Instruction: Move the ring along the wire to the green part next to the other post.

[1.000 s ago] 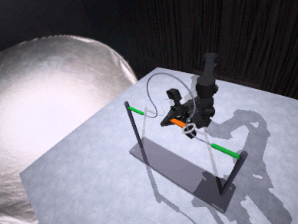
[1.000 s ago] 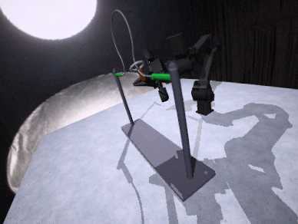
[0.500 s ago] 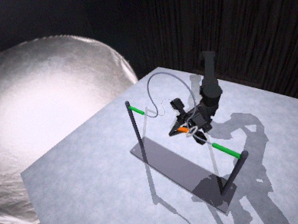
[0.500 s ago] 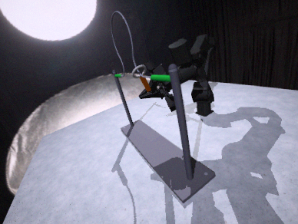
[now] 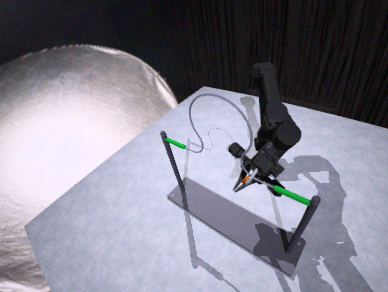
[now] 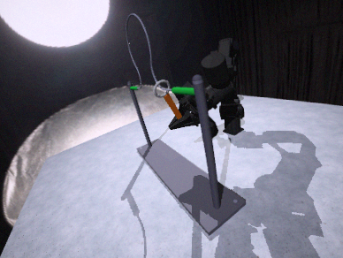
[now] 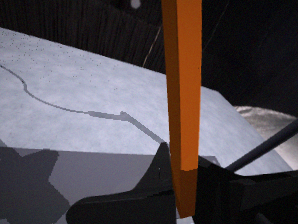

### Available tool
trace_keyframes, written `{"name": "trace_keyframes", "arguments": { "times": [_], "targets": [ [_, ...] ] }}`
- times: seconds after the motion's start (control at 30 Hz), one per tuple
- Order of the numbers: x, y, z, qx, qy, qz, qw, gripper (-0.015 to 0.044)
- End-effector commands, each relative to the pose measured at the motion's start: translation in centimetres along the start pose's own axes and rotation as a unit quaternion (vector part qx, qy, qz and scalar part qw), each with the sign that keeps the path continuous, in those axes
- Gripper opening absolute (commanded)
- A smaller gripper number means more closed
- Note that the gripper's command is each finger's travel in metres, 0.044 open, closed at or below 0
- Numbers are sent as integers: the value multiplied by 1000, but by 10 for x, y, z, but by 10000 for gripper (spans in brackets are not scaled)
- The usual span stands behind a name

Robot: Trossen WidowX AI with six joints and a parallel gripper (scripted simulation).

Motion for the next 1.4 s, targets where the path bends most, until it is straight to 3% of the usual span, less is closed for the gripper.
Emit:
{"name": "trace_keyframes", "arguments": {
  "times": [0.0, 0.57, 1.37],
  "targets": [
    [2, 11, -4, -44, 3, -22, 999, -150],
    [12, 45, -17, -157, 13, -83, 984, -150],
    [21, 69, -29, -182, 13, -95, 979, -150]
  ]
}}
Point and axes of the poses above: the point midway between the two fingers, 35 mm back from their tips, its own x axis back along the fingers, its own y axis across the jaws, z = x × y, the point moved 9 cm from there along x, back along the fingers, and after that the axes turned 4 degrees about x, right-handed, at the moved point
